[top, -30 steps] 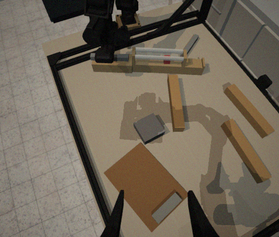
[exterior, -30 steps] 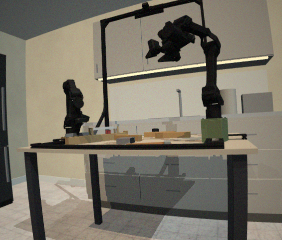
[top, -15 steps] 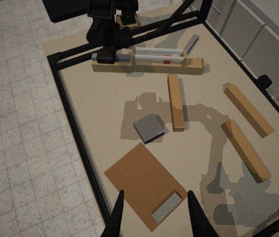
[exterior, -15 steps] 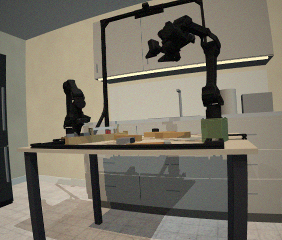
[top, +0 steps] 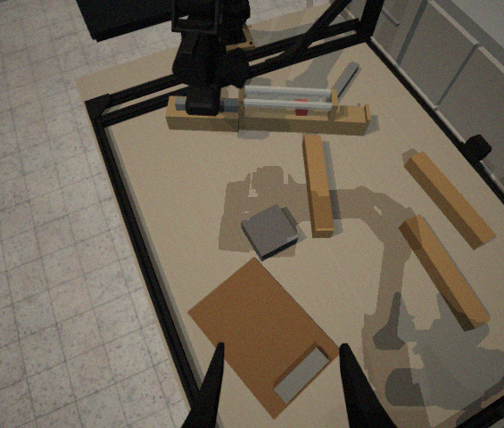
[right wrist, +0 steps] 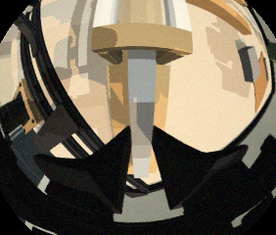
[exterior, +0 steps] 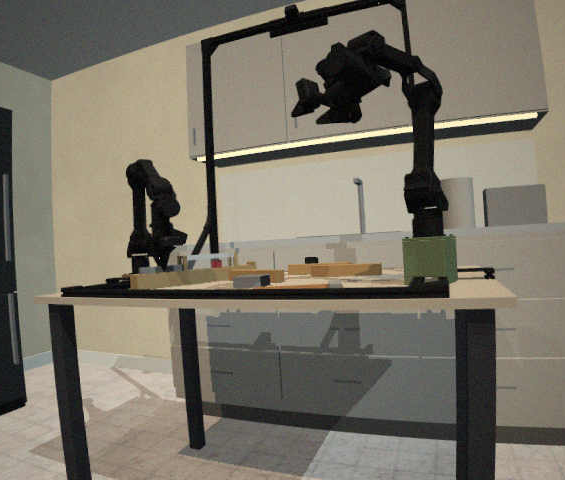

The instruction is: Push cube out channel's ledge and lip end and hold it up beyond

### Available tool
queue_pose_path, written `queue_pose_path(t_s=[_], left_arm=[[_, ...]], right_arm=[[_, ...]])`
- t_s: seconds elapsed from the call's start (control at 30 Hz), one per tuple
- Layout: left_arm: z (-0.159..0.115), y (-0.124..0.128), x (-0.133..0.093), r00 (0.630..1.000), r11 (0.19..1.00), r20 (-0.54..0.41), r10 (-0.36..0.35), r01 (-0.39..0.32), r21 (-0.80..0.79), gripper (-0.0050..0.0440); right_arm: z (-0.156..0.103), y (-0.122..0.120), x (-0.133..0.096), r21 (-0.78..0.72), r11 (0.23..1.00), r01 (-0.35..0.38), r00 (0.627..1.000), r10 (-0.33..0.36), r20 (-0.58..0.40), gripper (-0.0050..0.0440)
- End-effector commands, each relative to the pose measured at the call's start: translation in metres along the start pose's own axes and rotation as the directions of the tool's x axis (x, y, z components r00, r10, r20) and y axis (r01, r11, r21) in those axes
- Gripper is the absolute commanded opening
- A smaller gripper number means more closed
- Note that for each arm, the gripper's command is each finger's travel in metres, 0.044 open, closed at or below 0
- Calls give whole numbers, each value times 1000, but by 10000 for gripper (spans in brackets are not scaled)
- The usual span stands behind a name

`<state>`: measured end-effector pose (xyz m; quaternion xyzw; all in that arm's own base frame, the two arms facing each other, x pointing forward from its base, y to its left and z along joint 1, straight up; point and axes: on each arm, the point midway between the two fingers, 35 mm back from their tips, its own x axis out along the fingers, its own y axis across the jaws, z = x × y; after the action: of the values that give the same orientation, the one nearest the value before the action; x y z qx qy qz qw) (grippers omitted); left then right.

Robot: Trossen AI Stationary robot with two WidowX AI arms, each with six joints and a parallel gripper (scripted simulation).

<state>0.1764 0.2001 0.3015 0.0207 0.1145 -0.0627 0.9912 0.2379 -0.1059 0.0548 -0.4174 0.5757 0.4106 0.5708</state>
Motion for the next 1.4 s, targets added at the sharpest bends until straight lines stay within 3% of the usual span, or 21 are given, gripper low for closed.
queue_pose_path(t_s=[0.0, 0.5, 0.57, 0.63, 0.8, 1.37], left_arm=[[1, 0, 0, 1000, 1000, 4, 0, 0, 0, 400], [1, 0, 0, 1000, 1000, 4, 0, 0, 0, 400], [1, 0, 0, 1000, 1000, 4, 0, 0, 0, 400], [1, 0, 0, 1000, 1000, 4, 0, 0, 0, 400], [1, 0, 0, 1000, 1000, 4, 0, 0, 0, 400], [1, 0, 0, 1000, 1000, 4, 0, 0, 0, 400]], right_arm=[[10, 1, 1, -6, 1000, -4, 1000, 4, 11, 40], [29, 2, 1, -6, 1000, -4, 1000, 4, 11, 40], [20, 0, 0, -1, 1000, 1, 1000, -1, -2, 88], [20, 0, 0, -1, 1000, 1, 1000, -1, -2, 88], [20, 0, 0, -1, 1000, 1, 1000, -1, -2, 200], [20, 0, 0, -1, 1000, 1, 1000, -1, -2, 200]])
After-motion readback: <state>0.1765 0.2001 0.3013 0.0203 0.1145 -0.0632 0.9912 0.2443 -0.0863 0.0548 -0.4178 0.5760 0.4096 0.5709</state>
